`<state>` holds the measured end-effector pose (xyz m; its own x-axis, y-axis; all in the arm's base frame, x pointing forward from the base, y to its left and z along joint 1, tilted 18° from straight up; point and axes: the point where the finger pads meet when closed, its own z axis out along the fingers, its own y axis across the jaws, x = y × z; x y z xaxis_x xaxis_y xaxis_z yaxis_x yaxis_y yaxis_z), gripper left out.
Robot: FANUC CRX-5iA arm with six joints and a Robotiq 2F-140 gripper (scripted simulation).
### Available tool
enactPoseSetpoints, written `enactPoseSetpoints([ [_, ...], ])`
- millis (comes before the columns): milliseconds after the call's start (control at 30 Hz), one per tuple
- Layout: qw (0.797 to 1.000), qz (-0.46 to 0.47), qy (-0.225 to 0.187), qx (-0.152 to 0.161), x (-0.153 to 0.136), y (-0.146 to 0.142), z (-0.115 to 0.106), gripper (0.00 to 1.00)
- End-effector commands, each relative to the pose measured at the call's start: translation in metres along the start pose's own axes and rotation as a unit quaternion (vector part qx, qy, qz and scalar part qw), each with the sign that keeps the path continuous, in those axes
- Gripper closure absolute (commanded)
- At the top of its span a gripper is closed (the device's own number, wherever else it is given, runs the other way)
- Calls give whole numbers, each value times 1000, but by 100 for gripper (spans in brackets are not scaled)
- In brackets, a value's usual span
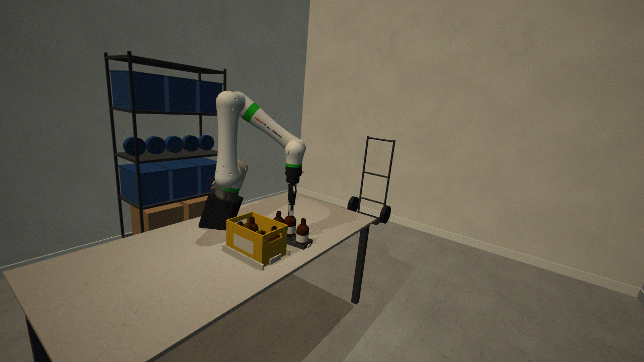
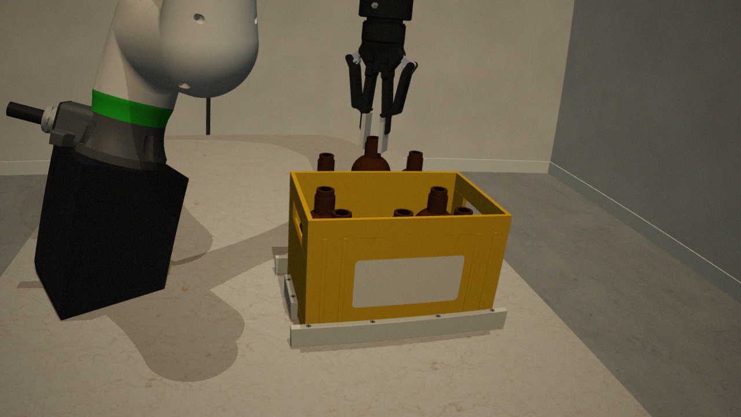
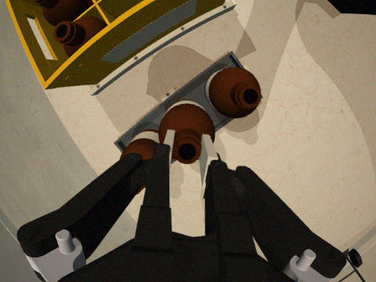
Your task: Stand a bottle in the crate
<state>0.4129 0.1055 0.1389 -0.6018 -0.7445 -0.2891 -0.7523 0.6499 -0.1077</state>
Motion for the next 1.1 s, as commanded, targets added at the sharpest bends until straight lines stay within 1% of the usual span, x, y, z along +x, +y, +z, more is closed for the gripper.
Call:
enactPoseSetpoints([
  [0,1000,0,0,0,0,0,-1,100],
  [400,1000,0,0,0,0,0,-8,100],
  [1067,1000,0,0,0,0,0,-9,100],
])
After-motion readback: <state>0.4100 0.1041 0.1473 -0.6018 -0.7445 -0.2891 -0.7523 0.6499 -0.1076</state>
